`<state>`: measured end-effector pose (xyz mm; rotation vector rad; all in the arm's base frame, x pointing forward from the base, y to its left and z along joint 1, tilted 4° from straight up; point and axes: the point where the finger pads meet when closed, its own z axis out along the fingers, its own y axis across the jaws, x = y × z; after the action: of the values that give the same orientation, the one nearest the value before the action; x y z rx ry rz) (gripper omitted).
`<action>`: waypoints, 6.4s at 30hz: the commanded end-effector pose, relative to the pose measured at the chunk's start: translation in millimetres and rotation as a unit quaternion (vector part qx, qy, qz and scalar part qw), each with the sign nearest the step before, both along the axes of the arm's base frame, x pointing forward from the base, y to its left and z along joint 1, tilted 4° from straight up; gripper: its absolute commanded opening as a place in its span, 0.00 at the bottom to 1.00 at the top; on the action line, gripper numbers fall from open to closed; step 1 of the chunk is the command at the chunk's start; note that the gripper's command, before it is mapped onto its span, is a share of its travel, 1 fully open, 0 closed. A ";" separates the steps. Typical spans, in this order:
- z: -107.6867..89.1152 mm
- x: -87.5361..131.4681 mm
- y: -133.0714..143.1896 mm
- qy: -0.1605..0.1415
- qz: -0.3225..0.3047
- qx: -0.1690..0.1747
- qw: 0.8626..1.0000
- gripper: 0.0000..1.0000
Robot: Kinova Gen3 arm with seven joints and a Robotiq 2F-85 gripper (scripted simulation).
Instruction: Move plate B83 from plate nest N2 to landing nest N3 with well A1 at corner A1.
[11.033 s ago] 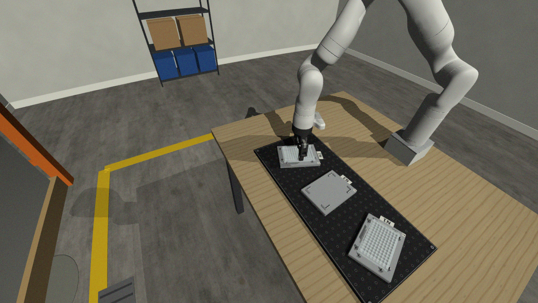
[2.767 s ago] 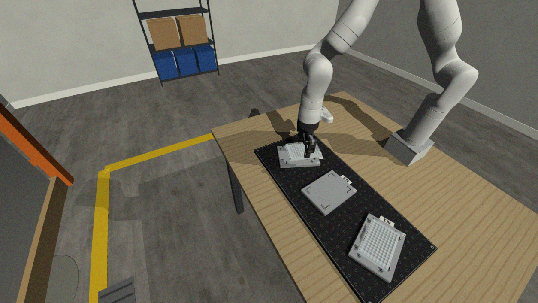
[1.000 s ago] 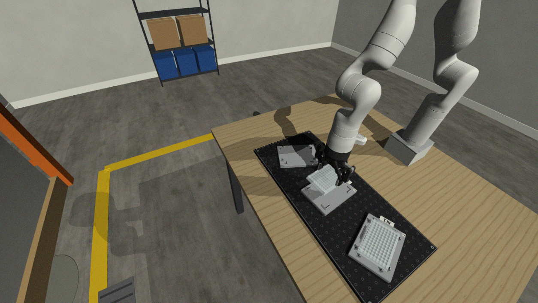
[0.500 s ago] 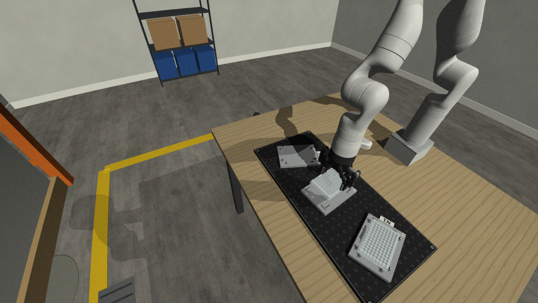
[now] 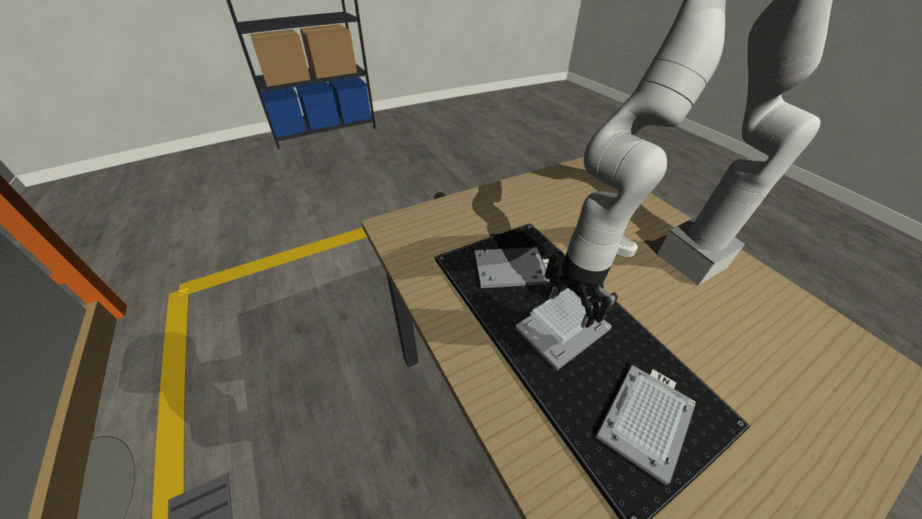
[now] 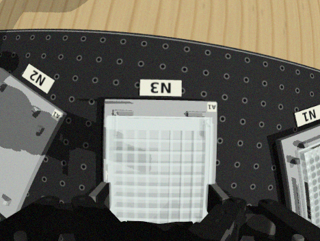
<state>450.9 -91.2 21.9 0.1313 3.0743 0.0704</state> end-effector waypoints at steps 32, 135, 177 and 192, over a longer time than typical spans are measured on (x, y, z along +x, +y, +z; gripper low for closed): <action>-15.0 -1.5 1.3 0.001 -0.001 0.000 1.000 0.00; -40.4 0.6 2.4 0.001 0.000 0.000 1.000 1.00; -11.5 2.0 1.2 0.001 -0.001 0.002 1.000 1.00; 3.0 1.5 0.4 0.001 -0.001 0.001 1.000 1.00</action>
<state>449.4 -90.4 19.7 0.1293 3.0839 0.0706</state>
